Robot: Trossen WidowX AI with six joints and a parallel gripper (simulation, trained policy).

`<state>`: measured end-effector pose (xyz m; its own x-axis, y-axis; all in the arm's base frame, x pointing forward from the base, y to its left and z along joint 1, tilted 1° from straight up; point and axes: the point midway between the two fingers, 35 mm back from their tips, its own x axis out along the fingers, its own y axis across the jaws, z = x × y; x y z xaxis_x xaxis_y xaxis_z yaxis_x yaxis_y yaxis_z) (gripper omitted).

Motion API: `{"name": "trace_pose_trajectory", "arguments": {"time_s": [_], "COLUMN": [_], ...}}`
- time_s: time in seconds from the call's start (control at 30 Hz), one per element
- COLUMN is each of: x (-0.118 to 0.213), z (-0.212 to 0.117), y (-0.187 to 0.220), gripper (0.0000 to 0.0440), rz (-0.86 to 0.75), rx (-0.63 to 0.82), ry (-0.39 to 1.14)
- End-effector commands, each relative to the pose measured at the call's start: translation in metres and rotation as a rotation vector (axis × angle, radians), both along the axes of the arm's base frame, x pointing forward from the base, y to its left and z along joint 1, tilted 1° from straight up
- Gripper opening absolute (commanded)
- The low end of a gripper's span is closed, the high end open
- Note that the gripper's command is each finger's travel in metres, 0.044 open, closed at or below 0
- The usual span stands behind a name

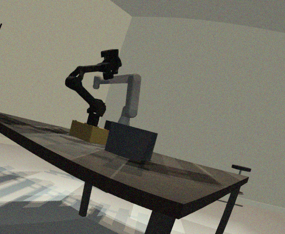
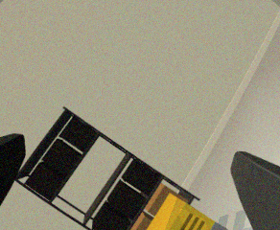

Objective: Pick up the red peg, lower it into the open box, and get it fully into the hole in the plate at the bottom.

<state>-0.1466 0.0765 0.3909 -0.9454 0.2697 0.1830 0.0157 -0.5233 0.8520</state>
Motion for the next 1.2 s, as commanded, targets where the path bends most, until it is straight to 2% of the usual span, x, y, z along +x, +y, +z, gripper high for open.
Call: {"name": "trace_pose_trajectory", "arguments": {"time_s": [0.0,0.53,1.17], "x": [0.005,0.044,0.123], "z": [-0.001,-0.021,-0.074], "y": [0.021,0.098,0.157], "gripper": [0.0440,0.0440,0.0440], "rz": [-0.074,-0.422,-0.876], "rx": [-0.116,-0.533,-0.982], "ry": [0.025,0.155,0.334]}}
